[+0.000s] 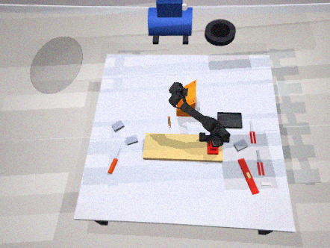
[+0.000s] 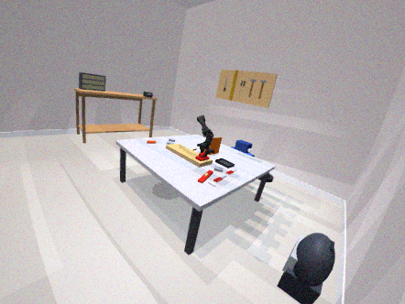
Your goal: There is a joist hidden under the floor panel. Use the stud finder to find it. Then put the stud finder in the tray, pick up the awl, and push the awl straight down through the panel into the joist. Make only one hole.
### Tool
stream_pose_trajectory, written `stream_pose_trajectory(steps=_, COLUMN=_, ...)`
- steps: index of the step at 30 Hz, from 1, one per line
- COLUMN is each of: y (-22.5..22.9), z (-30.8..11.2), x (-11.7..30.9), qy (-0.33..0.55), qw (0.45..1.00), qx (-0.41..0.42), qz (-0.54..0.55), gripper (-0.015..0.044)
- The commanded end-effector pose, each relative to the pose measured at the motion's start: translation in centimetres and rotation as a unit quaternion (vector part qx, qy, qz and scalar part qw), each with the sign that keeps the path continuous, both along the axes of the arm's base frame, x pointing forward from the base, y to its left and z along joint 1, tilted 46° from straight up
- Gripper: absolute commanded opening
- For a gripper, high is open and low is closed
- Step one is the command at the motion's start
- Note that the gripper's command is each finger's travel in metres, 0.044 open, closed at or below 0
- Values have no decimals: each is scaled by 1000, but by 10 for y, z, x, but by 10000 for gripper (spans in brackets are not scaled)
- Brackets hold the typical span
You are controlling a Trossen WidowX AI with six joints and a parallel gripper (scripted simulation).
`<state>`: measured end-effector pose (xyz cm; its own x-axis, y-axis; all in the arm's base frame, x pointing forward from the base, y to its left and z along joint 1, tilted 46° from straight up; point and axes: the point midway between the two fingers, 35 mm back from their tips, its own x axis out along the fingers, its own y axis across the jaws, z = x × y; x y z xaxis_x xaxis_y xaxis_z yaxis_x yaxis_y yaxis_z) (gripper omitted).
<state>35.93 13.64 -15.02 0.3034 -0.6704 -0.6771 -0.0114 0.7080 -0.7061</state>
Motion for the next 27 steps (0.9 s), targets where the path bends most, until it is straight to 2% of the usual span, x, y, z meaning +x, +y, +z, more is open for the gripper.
stream_pose_trajectory(steps=1, y=1, z=-1, x=0, qy=-1, qw=1000, qx=2, qz=-1, gripper=0)
stream_pose_trajectory(steps=27, y=-61, z=59, x=1, qy=0, qw=1000, qx=0, qz=-2, gripper=0)
